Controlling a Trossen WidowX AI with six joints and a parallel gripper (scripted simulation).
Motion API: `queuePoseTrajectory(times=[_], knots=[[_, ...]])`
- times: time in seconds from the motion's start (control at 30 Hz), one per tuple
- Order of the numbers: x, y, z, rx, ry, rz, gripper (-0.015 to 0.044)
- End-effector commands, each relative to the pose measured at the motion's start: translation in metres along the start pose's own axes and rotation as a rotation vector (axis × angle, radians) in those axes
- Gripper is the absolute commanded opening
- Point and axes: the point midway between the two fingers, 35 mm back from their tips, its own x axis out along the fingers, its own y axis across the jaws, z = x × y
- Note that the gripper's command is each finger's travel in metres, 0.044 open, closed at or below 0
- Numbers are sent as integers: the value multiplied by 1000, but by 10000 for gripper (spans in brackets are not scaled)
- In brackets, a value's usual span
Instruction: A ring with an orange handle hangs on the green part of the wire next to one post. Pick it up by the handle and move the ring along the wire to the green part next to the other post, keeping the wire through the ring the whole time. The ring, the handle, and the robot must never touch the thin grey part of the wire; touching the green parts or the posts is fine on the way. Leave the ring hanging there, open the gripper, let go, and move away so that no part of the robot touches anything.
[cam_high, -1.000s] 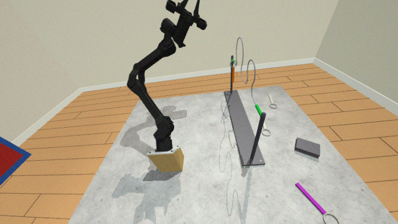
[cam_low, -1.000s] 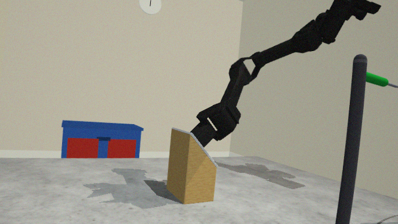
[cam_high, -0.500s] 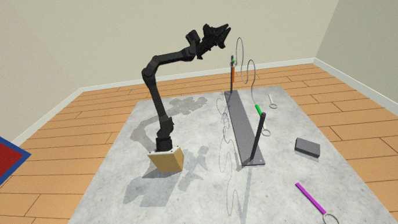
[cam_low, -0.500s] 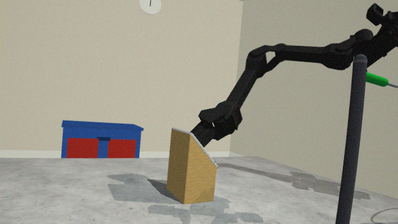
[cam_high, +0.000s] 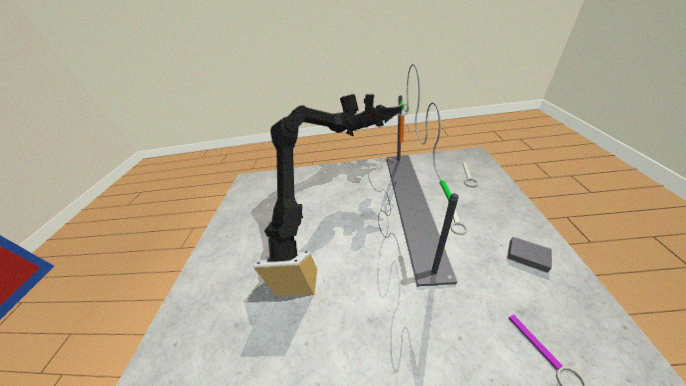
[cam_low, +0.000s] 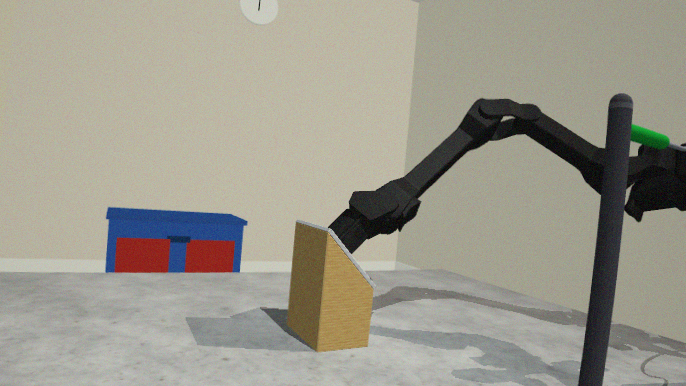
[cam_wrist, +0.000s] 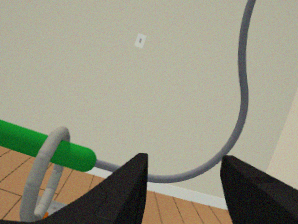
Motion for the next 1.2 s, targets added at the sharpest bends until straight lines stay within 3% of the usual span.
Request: queuePoseTrajectory(times=[0.0, 0.37, 0.57, 0.8, 1.17], knots=[[-28, 38, -55, 109, 75, 39, 160], [-115, 96, -154, 324, 211, 101, 160], [-114, 97, -153, 325, 212, 101, 160], [-60, 92, -117, 324, 208, 104, 160], [-52, 93, -117, 324, 208, 104, 160]])
